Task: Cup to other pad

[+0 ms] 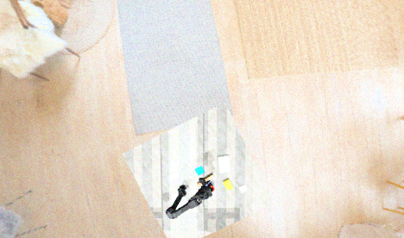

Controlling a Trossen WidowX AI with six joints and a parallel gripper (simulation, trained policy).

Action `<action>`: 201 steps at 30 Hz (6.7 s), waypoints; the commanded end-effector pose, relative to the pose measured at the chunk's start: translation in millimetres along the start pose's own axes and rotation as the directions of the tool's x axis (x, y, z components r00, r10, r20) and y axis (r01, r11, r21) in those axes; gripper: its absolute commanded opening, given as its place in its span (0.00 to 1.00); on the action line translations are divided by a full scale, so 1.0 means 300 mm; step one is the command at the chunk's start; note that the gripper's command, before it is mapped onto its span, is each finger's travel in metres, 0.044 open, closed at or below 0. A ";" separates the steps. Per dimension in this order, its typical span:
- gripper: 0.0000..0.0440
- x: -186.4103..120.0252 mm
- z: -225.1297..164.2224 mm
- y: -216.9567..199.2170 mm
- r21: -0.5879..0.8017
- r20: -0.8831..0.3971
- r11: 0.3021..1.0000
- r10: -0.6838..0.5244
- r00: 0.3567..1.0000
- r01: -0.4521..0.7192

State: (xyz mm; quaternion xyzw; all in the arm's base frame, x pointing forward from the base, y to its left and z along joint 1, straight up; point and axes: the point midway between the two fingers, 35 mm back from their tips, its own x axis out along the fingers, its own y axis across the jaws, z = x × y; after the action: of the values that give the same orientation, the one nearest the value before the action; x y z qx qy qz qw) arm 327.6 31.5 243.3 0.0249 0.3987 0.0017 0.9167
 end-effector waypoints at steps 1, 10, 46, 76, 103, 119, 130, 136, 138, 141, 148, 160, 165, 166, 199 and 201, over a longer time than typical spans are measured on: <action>0.24 0.003 -0.008 -0.005 -0.004 -0.049 1.000 -0.012 0.999 0.012; 0.27 0.019 -0.049 -0.023 -0.033 -0.201 0.999 -0.042 0.979 0.036; 0.29 0.090 -0.212 -0.220 -0.196 -0.651 0.980 -0.147 0.745 0.023; 0.42 0.276 -0.413 -0.391 -0.266 -0.754 0.958 -0.135 0.643 -0.111; 0.00 0.288 -0.459 -0.401 -0.424 -0.765 0.818 -0.094 0.637 -0.388; 0.00 0.206 -0.340 -0.300 -0.502 -0.718 0.758 -0.097 0.689 -0.416; 0.00 0.194 -0.288 -0.183 -0.567 -0.674 0.706 -0.101 0.732 -0.425; 0.00 0.194 -0.275 -0.115 -0.599 -0.651 0.677 -0.099 0.753 -0.428; 0.00 0.194 -0.272 -0.093 -0.609 -0.644 0.667 -0.098 0.759 -0.430; 0.00 0.195 -0.271 -0.058 -0.622 -0.634 0.652 -0.096 0.768 -0.432; 0.00 0.198 -0.279 0.021 -0.650 -0.614 0.619 -0.088 0.784 -0.440; 0.00 0.204 -0.327 0.154 -0.679 -0.599 0.573 -0.072 0.798 -0.458; 0.00 0.210 -0.361 0.191 -0.684 -0.598 0.563 -0.070 0.799 -0.463; 0.00 0.212 -0.370 0.196 -0.685 -0.598 0.562 -0.070 0.798 -0.463; 0.12 0.273 -0.616 0.224 -0.675 -0.603 0.589 -0.092 0.793 -0.445; 0.20 0.269 -0.605 0.229 -0.674 -0.593 0.592 -0.076 0.802 -0.442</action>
State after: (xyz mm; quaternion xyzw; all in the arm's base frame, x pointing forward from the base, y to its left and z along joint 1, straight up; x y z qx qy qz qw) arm 249.7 108.9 61.2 -0.3439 0.6092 0.2840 0.6557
